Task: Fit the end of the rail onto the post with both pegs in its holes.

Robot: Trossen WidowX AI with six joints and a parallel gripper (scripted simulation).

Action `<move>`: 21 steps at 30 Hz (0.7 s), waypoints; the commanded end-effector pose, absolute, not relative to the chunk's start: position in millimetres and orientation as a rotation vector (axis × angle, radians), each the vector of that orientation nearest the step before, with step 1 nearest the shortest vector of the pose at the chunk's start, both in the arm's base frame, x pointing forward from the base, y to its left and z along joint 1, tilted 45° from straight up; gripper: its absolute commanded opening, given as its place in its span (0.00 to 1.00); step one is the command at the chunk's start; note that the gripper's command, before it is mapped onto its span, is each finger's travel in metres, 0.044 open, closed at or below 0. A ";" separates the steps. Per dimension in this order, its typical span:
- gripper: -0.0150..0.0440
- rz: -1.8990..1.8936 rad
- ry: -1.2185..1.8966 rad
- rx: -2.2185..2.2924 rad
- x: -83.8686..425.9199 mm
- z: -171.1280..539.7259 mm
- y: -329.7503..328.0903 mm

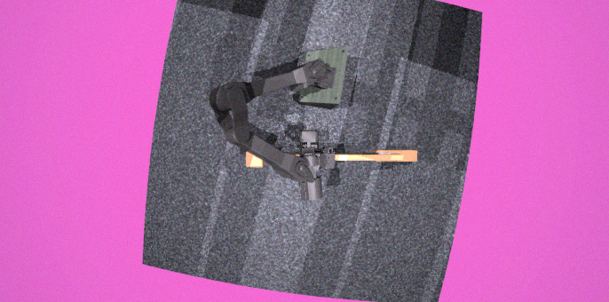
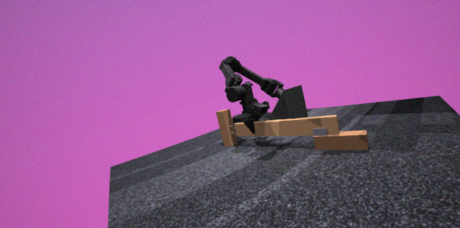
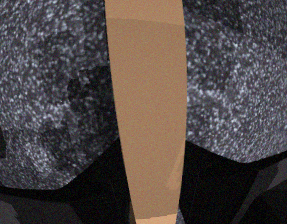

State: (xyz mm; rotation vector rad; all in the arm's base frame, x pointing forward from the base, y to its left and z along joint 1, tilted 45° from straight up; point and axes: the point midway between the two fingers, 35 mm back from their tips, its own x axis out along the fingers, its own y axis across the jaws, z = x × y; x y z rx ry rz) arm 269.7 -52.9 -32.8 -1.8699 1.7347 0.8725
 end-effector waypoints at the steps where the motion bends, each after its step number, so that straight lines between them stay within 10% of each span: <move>1: 0.25 0.869 1.724 -1.875 271.2 -28.5 -53.1; 21: 0.25 0.868 1.725 -1.875 271.9 -25.0 -58.2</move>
